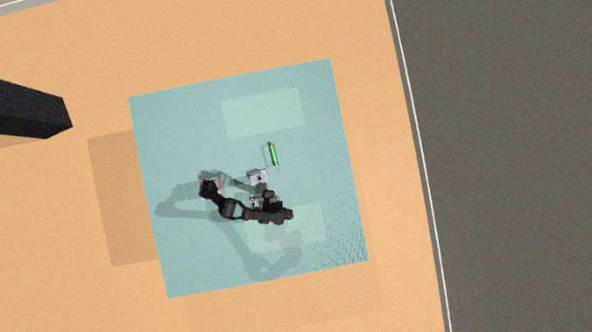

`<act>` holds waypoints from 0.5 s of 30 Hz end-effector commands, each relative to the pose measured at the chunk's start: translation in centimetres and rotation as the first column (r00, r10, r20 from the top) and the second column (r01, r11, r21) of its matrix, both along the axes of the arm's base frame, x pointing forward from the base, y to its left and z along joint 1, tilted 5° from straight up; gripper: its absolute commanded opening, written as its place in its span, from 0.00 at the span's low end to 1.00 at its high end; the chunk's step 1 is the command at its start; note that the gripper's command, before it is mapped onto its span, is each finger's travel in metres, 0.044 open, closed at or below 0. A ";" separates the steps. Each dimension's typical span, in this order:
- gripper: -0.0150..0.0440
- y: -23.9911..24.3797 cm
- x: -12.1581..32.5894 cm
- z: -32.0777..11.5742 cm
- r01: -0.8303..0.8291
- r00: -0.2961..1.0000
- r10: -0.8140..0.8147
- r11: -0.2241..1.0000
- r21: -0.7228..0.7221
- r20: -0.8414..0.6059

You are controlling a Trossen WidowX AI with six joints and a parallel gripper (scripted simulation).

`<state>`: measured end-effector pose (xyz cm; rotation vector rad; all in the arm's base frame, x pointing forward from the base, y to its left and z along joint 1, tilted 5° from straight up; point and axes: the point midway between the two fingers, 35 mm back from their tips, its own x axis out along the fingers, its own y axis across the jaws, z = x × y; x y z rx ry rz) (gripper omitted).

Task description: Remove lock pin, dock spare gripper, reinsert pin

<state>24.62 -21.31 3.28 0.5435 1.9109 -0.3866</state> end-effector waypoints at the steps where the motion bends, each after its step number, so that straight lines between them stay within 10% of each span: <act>1: 1.00 0.0 0.0 -1.0 0.003 1.000 -0.003 1.000 0.003 -0.010; 15: 1.00 -0.3 0.2 -3.3 0.003 1.000 -0.003 1.000 0.003 -0.011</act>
